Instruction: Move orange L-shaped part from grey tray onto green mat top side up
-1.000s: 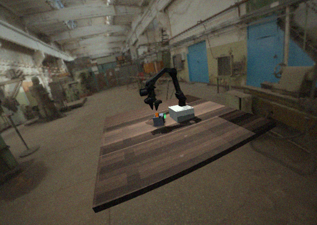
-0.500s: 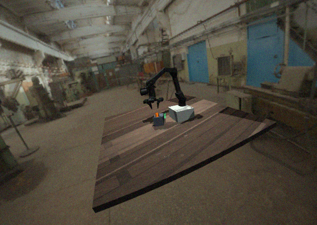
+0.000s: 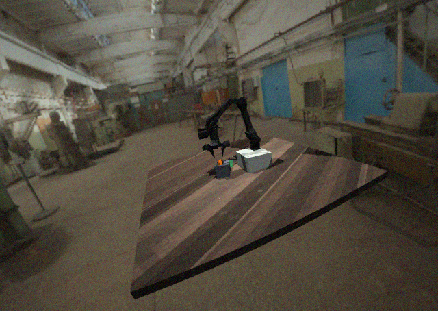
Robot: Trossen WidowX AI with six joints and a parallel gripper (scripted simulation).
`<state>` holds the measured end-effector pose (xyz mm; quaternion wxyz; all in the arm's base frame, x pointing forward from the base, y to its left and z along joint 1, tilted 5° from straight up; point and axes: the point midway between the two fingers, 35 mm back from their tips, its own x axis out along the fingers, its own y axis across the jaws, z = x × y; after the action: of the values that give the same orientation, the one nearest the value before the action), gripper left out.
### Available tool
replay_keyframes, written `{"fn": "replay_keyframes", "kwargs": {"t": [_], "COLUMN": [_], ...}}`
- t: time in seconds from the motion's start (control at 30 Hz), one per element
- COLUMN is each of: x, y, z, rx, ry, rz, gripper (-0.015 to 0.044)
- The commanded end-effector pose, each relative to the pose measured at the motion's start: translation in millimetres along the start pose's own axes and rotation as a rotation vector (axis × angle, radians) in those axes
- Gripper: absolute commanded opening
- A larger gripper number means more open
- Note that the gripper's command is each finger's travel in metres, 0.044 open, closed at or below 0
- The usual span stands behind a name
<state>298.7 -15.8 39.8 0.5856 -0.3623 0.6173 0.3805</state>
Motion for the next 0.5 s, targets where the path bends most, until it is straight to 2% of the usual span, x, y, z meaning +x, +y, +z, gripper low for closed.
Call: {"fn": "replay_keyframes", "kwargs": {"t": [0.0, 0.47], "x": [9.0, 28.9], "y": [2.1, 1.4], "z": [-1.6, -1.3], "rx": [-0.007, -0.007], "ry": [0.005, 0.005], "rz": [0.005, 0.005], "gripper": [0.028, 0.028]}}
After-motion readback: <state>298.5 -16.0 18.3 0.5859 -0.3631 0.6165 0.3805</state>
